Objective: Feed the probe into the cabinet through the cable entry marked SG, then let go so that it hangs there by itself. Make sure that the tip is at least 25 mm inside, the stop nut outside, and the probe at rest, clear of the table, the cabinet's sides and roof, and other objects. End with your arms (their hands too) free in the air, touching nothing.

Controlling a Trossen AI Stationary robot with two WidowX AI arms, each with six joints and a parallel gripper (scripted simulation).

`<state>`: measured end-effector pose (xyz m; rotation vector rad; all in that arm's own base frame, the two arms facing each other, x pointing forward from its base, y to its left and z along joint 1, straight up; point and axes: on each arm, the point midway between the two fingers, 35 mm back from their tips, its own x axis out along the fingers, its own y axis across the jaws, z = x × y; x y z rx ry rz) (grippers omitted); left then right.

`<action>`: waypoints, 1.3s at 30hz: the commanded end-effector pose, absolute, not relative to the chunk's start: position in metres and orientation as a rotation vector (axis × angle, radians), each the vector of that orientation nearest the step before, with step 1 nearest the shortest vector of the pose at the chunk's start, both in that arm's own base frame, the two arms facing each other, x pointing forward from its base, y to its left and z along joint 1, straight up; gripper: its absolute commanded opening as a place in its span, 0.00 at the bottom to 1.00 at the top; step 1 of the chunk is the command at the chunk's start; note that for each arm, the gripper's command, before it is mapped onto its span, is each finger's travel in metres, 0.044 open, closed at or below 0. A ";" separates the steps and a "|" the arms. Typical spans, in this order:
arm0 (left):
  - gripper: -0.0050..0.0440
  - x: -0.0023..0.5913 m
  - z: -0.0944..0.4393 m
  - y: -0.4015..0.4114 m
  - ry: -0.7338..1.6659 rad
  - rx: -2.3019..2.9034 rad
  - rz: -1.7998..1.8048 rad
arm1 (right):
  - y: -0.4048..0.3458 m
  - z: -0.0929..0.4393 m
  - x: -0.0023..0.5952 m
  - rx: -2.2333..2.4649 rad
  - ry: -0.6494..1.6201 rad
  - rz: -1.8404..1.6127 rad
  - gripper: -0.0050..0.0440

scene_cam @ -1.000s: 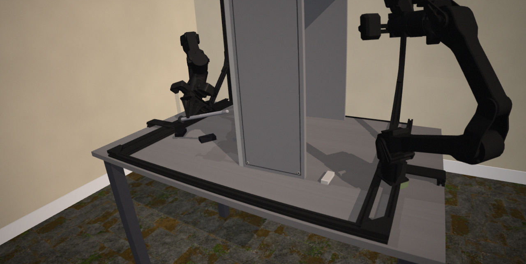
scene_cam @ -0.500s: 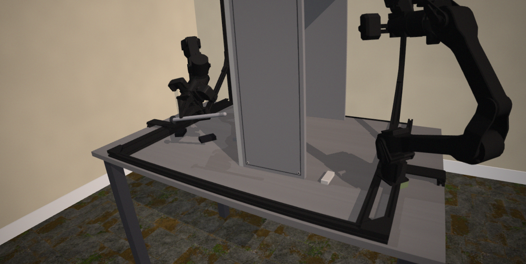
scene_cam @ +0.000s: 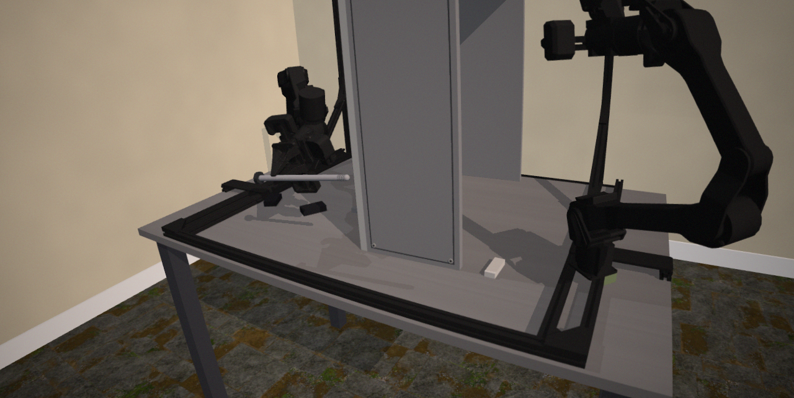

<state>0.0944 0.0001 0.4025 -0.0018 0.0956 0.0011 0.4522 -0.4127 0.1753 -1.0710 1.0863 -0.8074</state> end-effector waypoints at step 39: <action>1.00 0.094 0.401 0.000 0.100 0.000 0.000 | -0.441 0.181 0.489 -1.275 1.101 -1.101 0.10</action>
